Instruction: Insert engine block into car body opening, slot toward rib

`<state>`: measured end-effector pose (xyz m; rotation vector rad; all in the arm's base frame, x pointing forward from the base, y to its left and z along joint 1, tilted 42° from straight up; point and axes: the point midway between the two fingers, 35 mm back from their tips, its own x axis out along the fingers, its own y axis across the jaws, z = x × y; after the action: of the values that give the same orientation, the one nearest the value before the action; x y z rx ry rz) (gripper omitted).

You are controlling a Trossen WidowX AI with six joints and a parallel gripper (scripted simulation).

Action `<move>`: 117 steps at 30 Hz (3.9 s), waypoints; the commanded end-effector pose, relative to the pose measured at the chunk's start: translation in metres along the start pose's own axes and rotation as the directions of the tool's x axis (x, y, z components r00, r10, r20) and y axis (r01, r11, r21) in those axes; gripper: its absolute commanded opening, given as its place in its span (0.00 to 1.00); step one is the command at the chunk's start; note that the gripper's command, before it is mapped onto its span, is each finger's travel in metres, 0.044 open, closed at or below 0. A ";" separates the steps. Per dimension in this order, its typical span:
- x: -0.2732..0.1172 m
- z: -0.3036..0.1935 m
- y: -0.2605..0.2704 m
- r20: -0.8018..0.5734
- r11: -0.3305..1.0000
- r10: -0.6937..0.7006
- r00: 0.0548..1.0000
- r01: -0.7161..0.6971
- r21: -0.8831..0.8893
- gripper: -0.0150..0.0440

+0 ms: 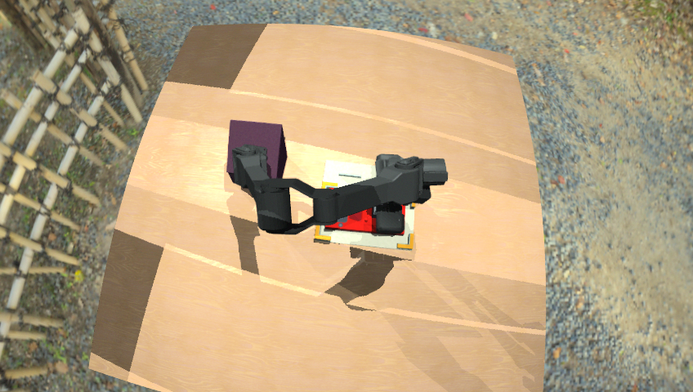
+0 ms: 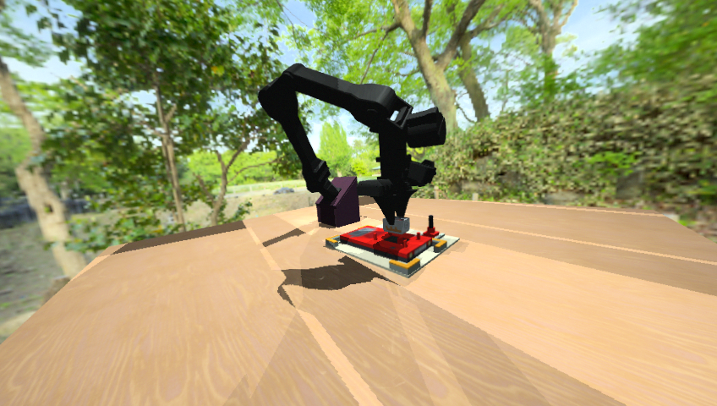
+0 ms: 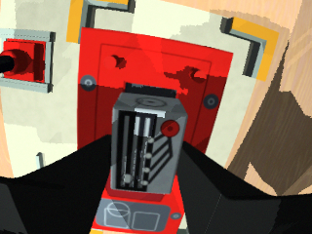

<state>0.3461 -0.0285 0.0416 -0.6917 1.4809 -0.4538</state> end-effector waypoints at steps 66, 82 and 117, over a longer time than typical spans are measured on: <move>0.006 -0.001 0.000 -0.001 0.997 -0.002 1.000 0.002 0.077 0.52; 0.010 -0.001 0.000 -0.001 0.999 -0.002 1.000 0.002 0.042 0.52; 0.017 -0.001 0.000 -0.001 0.999 -0.002 1.000 0.002 0.049 0.52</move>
<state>0.3461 -0.0394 0.0299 -0.6482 1.4645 -0.4922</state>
